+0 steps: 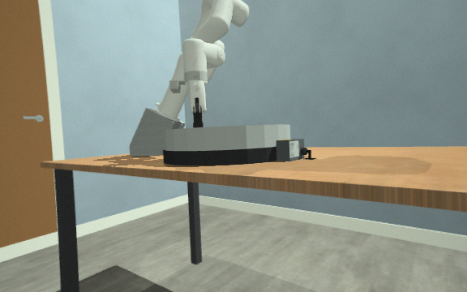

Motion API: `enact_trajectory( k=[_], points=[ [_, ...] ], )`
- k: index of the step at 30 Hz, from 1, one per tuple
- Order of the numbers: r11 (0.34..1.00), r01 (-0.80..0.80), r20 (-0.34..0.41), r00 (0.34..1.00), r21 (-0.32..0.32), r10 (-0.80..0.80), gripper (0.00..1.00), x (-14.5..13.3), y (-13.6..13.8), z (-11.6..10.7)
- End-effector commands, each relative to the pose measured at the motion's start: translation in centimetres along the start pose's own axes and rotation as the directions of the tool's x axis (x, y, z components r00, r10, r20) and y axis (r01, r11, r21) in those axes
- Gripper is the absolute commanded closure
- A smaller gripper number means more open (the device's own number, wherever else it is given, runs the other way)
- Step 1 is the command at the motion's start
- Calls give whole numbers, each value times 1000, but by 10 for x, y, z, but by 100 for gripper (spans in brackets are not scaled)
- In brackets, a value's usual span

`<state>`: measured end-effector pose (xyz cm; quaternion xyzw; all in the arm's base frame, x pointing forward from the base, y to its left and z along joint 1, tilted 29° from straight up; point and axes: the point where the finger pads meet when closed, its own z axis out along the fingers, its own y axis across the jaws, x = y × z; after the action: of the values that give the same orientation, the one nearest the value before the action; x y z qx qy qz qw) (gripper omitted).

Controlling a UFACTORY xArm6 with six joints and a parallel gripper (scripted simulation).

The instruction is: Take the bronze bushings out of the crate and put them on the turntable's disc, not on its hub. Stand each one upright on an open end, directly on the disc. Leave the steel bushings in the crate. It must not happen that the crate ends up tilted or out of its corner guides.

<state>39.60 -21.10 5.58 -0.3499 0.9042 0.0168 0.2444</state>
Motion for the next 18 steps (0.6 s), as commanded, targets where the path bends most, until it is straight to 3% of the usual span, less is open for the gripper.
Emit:
enact_trajectory(
  k=[1, 9, 18],
  points=[
    [1000, 0, 0, 1000, 0, 0, 58, 0, -1, -29],
    [1000, 0, 0, 1000, 0, 0, 58, 0, -1, -48],
    [1000, 0, 0, 1000, 0, 0, 58, 0, -1, -50]
  ],
)
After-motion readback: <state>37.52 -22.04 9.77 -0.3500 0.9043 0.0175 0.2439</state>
